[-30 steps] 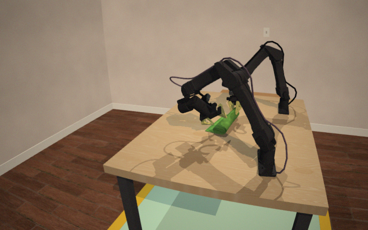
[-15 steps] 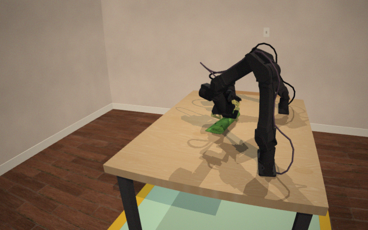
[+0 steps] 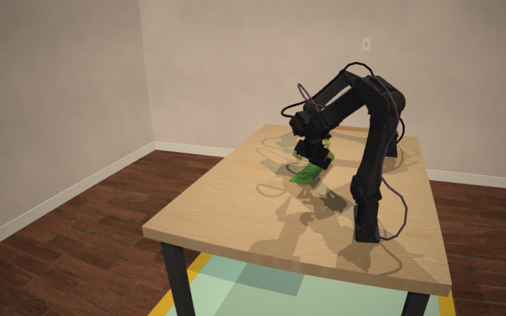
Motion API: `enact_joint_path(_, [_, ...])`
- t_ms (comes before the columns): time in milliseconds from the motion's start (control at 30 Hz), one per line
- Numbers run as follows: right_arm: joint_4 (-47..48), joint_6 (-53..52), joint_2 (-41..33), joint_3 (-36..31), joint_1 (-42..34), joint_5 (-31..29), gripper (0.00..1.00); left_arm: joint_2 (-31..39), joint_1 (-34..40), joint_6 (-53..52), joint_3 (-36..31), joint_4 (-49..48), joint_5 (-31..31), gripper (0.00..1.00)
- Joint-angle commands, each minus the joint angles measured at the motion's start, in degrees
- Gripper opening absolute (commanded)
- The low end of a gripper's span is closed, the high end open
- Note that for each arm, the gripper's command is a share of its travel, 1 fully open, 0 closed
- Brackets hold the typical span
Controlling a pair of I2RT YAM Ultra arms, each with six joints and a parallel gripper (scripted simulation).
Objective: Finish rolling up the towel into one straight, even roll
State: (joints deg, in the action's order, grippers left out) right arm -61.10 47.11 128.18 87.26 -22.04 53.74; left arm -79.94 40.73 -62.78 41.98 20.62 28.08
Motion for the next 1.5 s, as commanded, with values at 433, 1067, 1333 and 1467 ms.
enact_joint_path(433, [-2.07,1.77,2.25,1.22,0.20,-0.47,0.30,-2.88,-2.32,-4.73,0.93,-3.64,2.56,0.98])
enact_joint_path(1067, [-2.07,1.77,2.25,1.22,0.20,-0.47,0.30,-10.11,-0.63,-2.98,-4.06,-16.79,1.63,0.98])
enact_joint_path(1333, [-2.07,1.77,2.25,1.22,0.20,-0.47,0.30,-10.42,-0.55,-2.90,-3.62,-16.72,1.56,0.68])
enact_joint_path(1467, [-2.07,1.77,2.25,1.22,0.20,-0.47,0.30,-10.43,-0.55,-2.89,-3.62,-16.72,1.56,0.60])
